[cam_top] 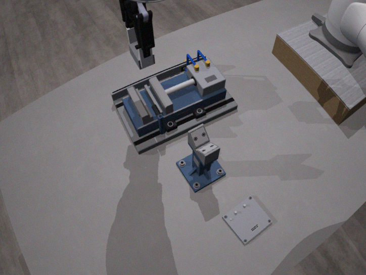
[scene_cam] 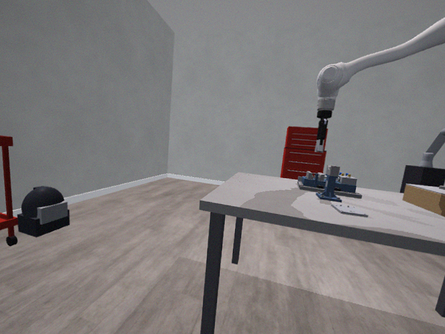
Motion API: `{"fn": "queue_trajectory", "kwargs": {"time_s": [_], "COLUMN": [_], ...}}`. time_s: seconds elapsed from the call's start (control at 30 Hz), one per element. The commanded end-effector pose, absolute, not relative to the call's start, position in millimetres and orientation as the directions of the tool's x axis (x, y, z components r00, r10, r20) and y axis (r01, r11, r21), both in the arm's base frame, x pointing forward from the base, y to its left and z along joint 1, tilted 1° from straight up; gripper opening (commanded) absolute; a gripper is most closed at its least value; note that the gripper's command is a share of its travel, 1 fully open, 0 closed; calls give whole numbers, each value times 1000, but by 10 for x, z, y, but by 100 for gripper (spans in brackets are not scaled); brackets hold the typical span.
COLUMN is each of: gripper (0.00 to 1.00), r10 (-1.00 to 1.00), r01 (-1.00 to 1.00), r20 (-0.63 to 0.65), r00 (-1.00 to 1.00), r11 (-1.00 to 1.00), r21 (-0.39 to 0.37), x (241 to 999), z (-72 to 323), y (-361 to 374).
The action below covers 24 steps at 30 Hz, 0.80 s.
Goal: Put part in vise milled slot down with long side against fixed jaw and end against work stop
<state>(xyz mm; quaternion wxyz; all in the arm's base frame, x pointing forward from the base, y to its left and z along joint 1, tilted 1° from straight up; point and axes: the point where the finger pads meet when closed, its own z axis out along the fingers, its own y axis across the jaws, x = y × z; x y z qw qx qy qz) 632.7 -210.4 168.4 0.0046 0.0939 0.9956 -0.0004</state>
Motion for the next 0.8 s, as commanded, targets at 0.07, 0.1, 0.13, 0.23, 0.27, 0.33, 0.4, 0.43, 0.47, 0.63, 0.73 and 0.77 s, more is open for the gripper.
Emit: {"fn": "queue_trajectory", "kwargs": {"time_s": [0.07,0.1,0.13,0.23,0.27,0.33,0.4,0.43,0.47,0.63,0.73,0.77], "gripper": [0,0,0,0,0,0,0,0,0,0,0,0], "r10": [188,188,188,188,188,188,188,188,188,188,188,188], "r01": [188,188,188,188,188,188,188,188,188,188,188,188], "r20": [-10,-10,-10,-10,-10,-10,-10,-10,-10,-10,-10,-10], "r00": [-982,-982,-982,-982,-982,-982,-982,-982,-982,-982,-982,-982], "r11": [982,982,982,982,982,982,982,982,982,982,982,982], "r21": [2,2,2,2,2,2,2,2,2,2,2,2], "x": [6355,6355,6355,6356,6356,6356,6357,6357,6357,6360,6360,6361], "z": [1693,1691,1691,1687,1684,1676,1666,1660,1654,1610,1599,1588], "y": [-2125,-2125,-2125,-2125,-2125,-2126,-2126,-2126,-2126,-2127,-2128,-2128]}}
